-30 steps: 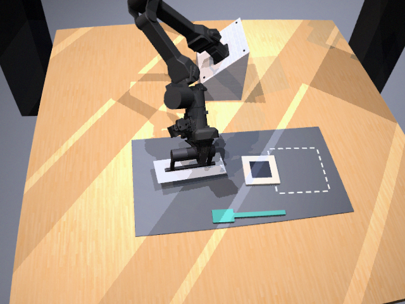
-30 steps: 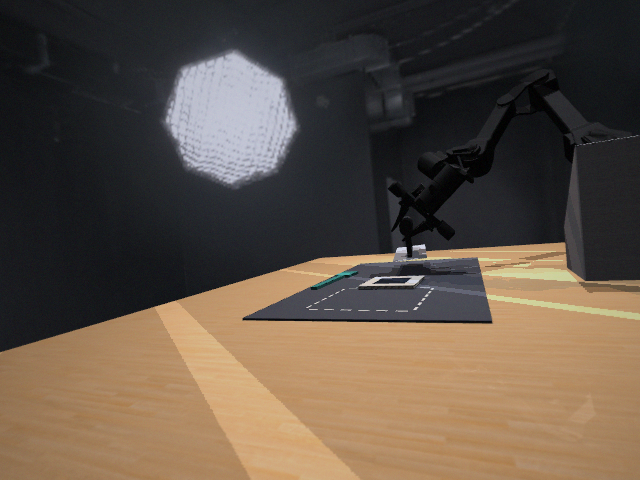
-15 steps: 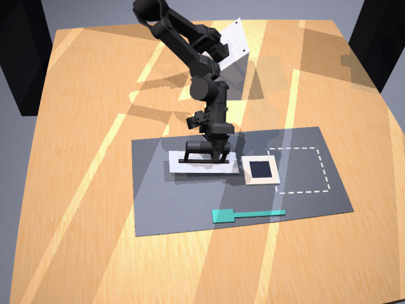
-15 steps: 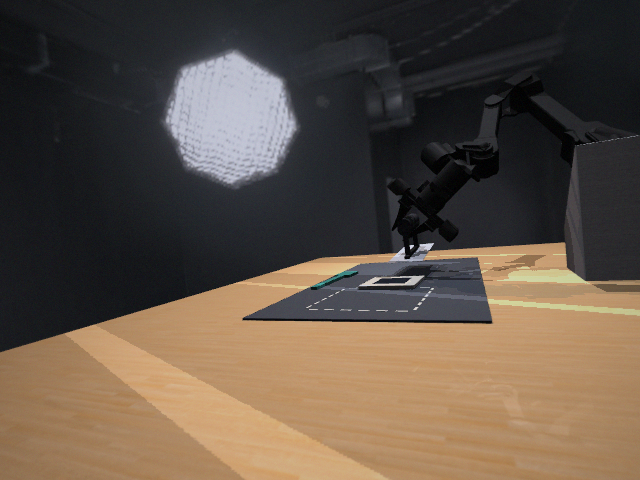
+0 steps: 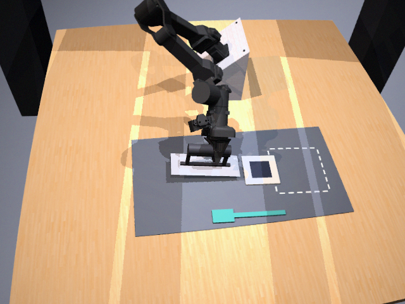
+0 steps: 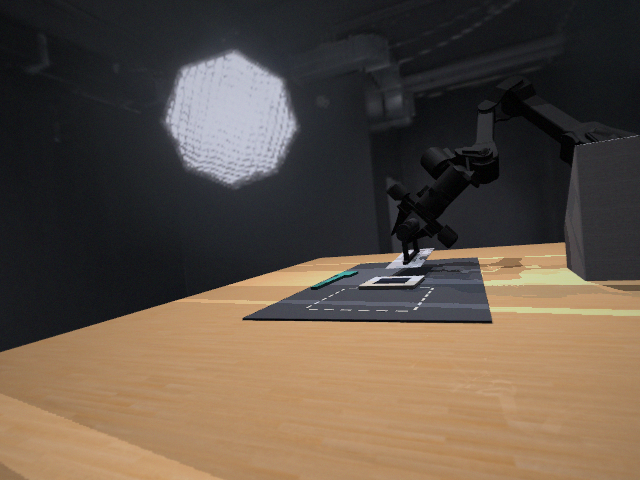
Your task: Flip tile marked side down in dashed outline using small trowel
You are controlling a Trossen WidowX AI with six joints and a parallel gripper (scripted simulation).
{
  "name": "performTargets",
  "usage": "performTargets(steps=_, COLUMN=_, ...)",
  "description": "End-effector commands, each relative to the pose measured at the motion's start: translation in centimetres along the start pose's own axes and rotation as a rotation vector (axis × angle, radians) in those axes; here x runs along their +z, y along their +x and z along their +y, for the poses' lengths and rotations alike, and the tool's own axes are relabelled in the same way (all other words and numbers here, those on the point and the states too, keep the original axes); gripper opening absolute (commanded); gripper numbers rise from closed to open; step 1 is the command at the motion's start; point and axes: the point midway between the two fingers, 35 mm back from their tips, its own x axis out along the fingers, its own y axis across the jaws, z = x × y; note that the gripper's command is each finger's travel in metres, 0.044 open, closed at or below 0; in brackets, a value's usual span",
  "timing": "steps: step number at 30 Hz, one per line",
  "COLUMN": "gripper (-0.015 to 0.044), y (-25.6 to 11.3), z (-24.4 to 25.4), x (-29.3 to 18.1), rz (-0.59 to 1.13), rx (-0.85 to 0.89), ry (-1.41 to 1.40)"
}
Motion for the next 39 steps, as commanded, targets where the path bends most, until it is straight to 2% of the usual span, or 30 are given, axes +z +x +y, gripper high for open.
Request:
performTargets(steps=1, gripper=0.0000, y=0.5, z=0.1, x=-0.2, rz=-0.001, rx=0.016, ry=0.000)
performTargets(steps=14, gripper=0.0000, y=1.9, z=-1.2, x=-0.8, rz=-0.002, rx=0.016, ry=-0.001)
performTargets(steps=39, gripper=0.0000, y=1.8, z=-0.8, x=-4.4, rz=0.000, rx=0.015, ry=0.001)
